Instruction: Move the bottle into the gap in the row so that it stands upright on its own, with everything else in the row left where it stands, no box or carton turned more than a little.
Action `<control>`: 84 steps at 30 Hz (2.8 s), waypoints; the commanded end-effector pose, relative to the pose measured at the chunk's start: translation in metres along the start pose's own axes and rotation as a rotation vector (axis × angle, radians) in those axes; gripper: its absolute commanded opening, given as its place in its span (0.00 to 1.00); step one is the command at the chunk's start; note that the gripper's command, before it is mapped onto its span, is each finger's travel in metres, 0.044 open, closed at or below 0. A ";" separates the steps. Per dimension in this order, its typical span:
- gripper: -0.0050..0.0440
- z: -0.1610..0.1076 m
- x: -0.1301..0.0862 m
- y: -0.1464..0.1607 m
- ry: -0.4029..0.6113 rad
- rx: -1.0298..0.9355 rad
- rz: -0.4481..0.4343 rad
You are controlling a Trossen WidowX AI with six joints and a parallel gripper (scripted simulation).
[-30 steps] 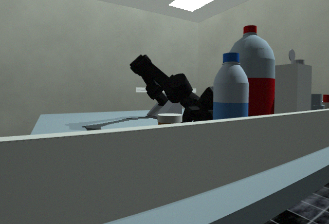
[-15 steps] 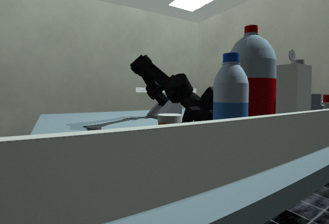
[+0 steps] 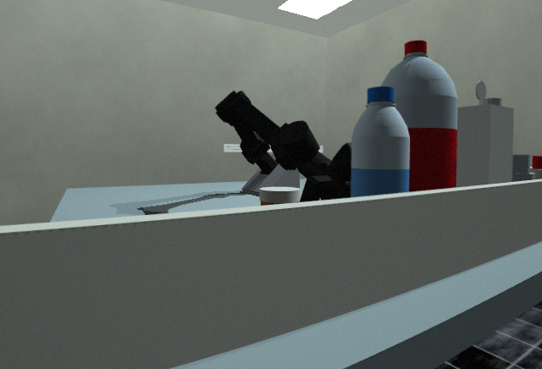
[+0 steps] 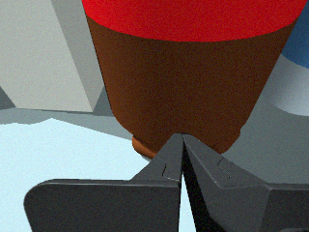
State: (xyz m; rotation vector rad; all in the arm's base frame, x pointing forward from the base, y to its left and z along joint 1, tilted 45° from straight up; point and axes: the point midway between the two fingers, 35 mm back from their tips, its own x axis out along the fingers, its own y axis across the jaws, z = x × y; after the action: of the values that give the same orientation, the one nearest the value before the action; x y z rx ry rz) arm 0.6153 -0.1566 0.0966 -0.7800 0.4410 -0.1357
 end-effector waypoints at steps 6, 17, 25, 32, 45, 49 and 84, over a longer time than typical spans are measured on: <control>0.00 0.013 0.000 -0.006 -0.020 0.004 -0.014; 0.00 0.013 -0.001 -0.010 -0.023 0.005 -0.019; 0.00 0.012 -0.001 -0.010 -0.022 0.002 -0.018; 0.00 0.011 -0.007 -0.012 -0.026 0.003 -0.019; 0.00 0.003 -0.024 -0.011 -0.026 0.002 -0.018; 0.00 0.001 -0.030 -0.010 -0.026 0.002 -0.018; 0.00 -0.021 -0.075 -0.006 -0.025 -0.001 -0.018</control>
State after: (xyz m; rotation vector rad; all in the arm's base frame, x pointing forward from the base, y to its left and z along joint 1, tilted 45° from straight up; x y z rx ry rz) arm 0.5427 -0.1549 0.0927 -0.7726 0.4493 -0.1334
